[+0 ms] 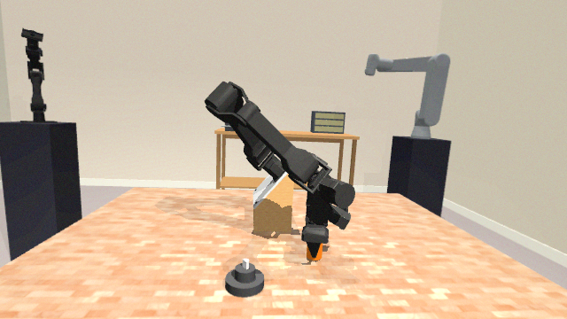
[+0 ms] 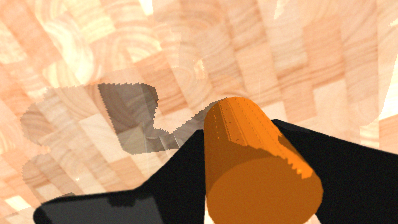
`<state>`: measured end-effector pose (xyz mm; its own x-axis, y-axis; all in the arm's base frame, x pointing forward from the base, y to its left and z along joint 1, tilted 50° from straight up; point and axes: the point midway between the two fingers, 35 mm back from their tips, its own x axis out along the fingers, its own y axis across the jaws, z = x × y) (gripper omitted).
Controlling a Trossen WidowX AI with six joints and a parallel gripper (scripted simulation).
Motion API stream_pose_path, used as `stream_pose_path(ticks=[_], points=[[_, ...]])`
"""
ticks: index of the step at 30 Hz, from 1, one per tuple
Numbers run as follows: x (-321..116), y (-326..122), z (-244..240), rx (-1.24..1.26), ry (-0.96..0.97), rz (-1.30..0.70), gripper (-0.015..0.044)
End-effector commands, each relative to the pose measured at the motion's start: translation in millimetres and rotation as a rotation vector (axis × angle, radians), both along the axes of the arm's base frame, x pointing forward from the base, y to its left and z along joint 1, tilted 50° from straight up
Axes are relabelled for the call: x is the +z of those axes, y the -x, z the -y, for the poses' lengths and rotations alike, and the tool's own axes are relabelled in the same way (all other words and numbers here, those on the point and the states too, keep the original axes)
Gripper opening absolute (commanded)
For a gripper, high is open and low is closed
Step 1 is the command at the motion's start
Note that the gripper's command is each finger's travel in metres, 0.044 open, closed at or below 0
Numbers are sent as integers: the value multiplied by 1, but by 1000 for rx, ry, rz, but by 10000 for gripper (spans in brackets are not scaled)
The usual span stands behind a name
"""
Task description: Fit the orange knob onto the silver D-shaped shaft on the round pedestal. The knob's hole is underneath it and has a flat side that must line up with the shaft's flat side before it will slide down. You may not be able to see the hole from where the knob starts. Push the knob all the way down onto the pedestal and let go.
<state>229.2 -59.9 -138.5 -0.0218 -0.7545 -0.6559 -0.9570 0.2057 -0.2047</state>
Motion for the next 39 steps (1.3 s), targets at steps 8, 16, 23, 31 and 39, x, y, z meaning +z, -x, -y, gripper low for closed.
stream_pose_path(ticks=[8,16,23,31,39], points=[[28,-11,-50,14,-27,10,0],[59,-9,-88,-13,-15,30,0],[80,-4,-109,-29,1,45,0],[80,-6,-113,44,30,91,0],[88,-9,-129,175,84,200,0]])
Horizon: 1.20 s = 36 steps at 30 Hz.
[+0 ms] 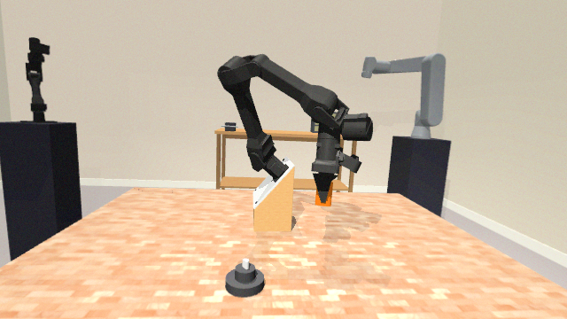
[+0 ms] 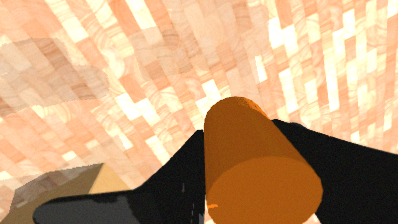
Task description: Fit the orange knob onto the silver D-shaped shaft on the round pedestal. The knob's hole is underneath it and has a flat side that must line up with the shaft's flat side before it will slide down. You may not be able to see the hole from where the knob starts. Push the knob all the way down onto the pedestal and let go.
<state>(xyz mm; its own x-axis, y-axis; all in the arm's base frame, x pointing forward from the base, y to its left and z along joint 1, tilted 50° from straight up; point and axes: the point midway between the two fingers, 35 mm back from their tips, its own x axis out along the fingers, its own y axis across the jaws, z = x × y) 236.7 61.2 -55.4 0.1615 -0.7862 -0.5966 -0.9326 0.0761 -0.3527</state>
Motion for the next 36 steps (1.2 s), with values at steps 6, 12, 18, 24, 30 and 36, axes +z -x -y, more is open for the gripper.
stream_pose_path(ticks=[6,12,18,24,30,36], points=[[11,-4,-19,150,62,131,0],[17,-6,-31,243,103,210,0],[23,-9,-42,335,143,288,0],[30,-12,-53,429,184,368,0],[36,-14,-64,523,226,449,0],[38,-15,-68,552,239,475,0]])
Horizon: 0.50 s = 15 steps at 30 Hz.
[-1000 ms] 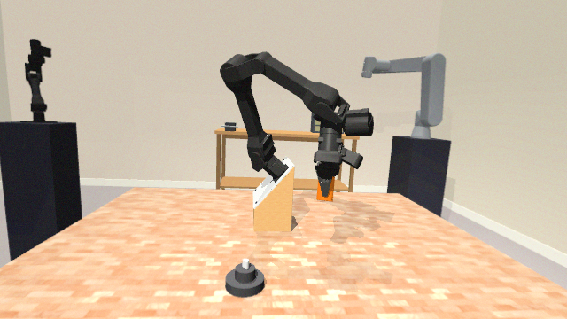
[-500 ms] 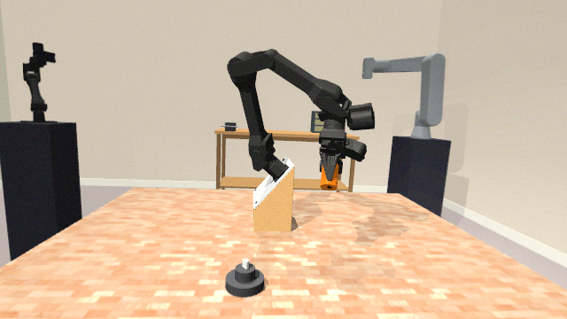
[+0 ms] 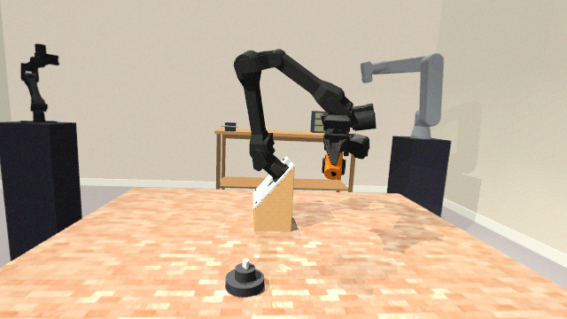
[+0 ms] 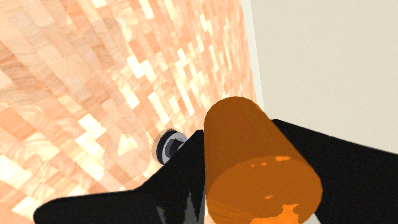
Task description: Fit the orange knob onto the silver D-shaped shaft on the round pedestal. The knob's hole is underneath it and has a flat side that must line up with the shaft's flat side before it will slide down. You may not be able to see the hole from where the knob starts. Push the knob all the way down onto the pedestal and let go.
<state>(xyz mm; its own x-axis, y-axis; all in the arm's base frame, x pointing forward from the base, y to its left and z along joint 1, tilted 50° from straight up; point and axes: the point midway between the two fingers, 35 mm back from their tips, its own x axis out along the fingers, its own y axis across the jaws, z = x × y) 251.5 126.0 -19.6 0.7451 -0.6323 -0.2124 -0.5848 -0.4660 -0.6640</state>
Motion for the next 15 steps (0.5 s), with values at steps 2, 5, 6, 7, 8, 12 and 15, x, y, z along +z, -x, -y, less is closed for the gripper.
stream_pose_path(ticks=[2,5,6,7,8,12,15], points=[[2,0,-3,24,9,23,0],[1,0,-3,37,14,34,0],[1,0,-2,46,18,41,0],[1,0,-2,54,22,48,0],[1,1,-2,61,25,55,0],[0,1,-2,82,33,71,0],[-1,2,-1,104,44,91,0]])
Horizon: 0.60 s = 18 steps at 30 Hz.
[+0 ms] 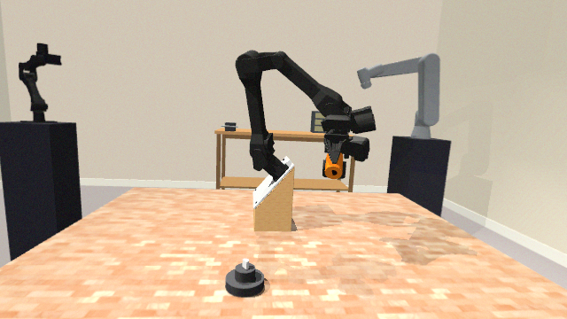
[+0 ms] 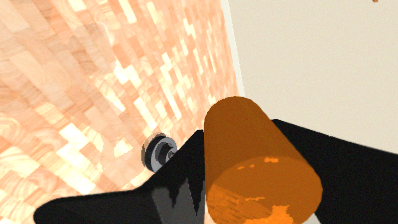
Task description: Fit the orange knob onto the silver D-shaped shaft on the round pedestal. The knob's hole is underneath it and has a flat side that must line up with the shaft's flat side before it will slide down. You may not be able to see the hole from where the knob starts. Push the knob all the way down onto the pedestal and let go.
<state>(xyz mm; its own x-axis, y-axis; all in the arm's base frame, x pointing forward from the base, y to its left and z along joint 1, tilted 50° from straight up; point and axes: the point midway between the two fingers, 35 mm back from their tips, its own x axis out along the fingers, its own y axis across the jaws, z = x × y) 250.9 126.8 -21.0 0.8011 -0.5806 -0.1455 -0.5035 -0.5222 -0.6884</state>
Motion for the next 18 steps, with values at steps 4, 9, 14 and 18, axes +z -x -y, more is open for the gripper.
stream_pose_path(ticks=[4,9,14,18], points=[[0,0,0,6,3,5,0],[0,0,0,6,3,5,0],[0,0,0,6,3,5,0],[0,0,0,6,3,5,0]])
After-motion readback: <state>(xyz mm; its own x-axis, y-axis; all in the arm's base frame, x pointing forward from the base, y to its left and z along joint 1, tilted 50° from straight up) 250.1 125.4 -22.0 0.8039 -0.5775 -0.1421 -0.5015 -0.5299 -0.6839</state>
